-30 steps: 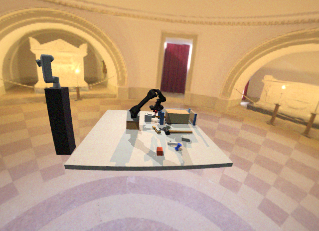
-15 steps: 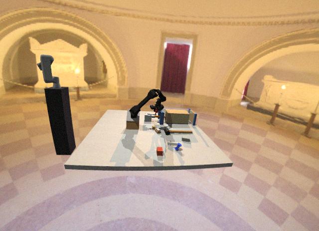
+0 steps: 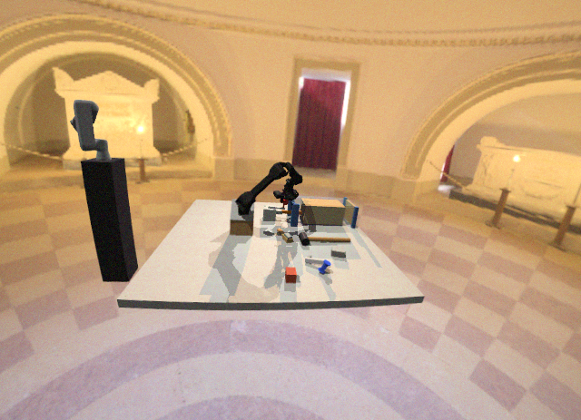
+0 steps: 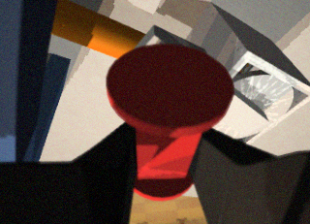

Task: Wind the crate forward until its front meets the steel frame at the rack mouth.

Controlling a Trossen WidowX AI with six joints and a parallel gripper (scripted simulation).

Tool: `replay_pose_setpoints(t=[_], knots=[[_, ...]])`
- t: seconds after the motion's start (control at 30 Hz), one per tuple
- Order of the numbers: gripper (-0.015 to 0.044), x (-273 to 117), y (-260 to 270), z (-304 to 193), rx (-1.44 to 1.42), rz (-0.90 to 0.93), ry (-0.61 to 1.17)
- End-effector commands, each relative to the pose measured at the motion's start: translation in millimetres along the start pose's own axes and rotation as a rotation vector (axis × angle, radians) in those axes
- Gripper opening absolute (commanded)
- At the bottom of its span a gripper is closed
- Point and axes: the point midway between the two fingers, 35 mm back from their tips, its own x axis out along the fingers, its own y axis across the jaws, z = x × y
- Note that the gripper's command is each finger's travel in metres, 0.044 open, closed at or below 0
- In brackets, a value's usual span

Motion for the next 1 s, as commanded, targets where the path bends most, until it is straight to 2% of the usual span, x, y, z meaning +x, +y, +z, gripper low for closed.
replay_pose_setpoints(t=[0.0,0.97], knots=[[0.0000,9,9,-14,-0.002,0.015,0.017],[0.0000,21,17,-42,-0.002,0.016,0.019]])
